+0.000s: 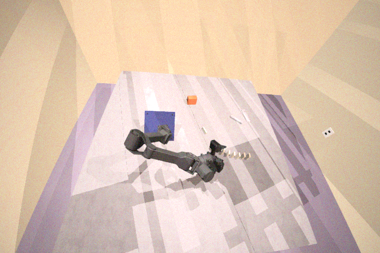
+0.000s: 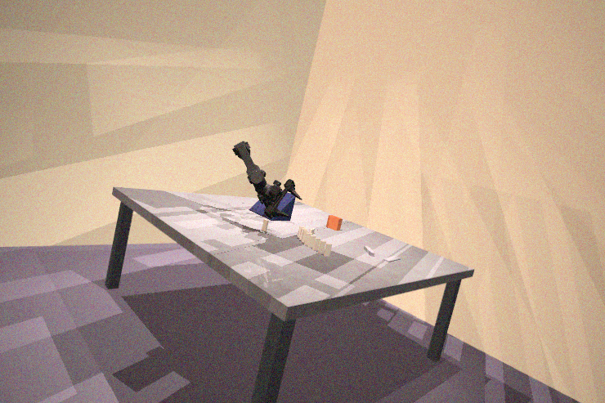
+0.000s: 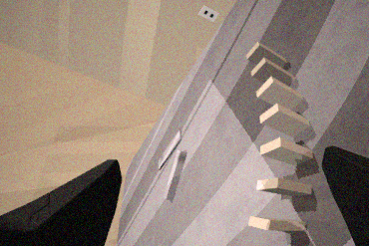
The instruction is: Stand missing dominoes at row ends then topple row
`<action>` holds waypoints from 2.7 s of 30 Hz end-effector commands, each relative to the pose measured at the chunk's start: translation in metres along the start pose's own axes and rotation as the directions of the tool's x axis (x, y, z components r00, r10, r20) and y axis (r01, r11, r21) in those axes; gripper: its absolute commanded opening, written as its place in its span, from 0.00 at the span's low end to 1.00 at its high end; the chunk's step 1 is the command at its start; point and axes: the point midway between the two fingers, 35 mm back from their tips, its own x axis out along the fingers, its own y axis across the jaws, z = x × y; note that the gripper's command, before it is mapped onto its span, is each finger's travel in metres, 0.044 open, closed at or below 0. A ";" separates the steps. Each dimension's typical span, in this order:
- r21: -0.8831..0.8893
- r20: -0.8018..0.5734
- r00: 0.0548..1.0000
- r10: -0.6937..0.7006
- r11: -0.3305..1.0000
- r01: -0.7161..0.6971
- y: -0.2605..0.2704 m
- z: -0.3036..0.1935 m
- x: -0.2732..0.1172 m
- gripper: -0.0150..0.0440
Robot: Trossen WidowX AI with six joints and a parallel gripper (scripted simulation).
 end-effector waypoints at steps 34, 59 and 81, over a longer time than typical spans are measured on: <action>0.415 -0.488 0.233 -0.841 0.012 0.910 -0.047 -0.027 -0.078 1.00; 0.416 -0.481 0.231 -0.846 0.012 0.909 -0.094 -0.053 -0.068 0.82; 0.400 -0.475 0.262 -0.840 0.059 0.915 -0.058 -0.032 -0.072 0.44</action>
